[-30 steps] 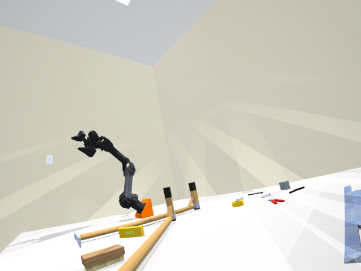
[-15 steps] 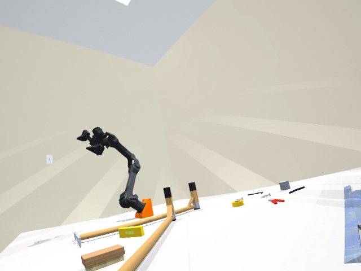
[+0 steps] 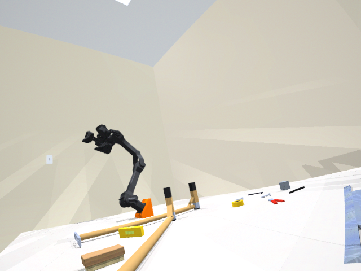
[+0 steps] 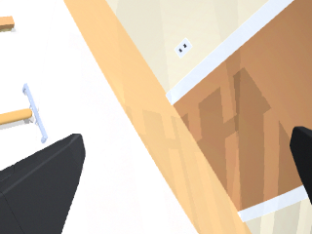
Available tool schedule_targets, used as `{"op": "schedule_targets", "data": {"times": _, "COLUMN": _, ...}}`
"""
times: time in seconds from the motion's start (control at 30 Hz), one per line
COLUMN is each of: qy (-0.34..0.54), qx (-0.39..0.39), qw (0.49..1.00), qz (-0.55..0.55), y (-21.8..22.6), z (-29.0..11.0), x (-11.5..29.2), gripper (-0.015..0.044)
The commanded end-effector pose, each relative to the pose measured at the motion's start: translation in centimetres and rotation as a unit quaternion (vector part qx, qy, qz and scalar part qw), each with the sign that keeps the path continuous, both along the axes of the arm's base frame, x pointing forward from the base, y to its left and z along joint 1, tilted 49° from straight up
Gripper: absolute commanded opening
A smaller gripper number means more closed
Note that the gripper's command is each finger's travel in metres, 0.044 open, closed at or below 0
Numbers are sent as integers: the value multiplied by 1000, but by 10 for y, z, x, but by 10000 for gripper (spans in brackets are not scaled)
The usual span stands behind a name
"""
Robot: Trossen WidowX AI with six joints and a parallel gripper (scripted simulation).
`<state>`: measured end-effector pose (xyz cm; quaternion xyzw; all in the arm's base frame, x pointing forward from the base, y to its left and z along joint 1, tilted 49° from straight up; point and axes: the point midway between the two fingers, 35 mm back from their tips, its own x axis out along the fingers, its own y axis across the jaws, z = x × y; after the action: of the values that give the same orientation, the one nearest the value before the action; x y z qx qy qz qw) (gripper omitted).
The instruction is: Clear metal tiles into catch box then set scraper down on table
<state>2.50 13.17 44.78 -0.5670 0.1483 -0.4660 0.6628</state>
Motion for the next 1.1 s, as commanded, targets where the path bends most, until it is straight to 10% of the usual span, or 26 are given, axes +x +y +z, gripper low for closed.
{"op": "schedule_targets", "data": {"times": 0.0, "qy": -10, "qx": 31, "qw": 999, "qz": 4, "y": -1, "z": -12, "x": 14, "gripper": 440}}
{"op": "schedule_targets", "data": {"times": 1.07, "qy": -144, "qx": 250, "qw": 957, "qz": 10, "y": -24, "z": -87, "x": 106, "gripper": 440}}
